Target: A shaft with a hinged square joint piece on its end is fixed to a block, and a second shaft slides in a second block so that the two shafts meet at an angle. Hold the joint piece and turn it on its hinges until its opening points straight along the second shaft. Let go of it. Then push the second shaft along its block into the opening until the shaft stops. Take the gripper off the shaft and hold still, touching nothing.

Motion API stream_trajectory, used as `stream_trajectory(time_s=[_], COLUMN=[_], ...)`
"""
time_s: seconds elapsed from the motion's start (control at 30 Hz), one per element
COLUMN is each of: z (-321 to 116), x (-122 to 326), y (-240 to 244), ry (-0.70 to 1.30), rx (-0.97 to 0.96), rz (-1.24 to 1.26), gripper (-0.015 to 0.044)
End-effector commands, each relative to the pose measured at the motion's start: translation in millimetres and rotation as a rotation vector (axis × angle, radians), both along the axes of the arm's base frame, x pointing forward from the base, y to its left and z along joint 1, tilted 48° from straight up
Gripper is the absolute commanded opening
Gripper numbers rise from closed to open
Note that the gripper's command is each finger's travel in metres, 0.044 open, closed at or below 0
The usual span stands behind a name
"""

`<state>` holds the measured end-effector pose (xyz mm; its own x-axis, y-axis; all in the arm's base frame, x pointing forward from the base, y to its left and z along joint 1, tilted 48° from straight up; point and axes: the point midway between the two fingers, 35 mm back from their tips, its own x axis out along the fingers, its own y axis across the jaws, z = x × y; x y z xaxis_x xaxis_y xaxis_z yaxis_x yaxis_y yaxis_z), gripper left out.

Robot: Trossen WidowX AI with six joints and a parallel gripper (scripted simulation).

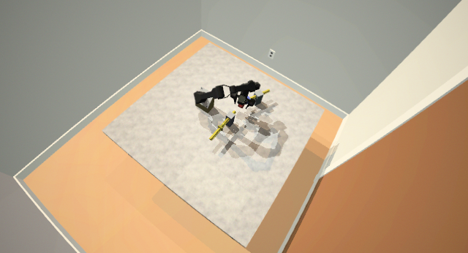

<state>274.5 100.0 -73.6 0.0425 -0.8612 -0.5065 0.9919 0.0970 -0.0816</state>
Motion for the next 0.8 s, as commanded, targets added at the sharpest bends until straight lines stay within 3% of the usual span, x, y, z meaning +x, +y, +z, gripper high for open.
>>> stream_trajectory(time_s=[0.0,0.6,0.77], z=[-4,-17,-17], x=[0,2,2], y=[-1,-23,-23], ry=[-0.007,-0.007,-0.007], rx=[0.005,0.003,0.003], rz=[-0.012,-0.012,-0.012], gripper=[0.044,0.044,0.0309])
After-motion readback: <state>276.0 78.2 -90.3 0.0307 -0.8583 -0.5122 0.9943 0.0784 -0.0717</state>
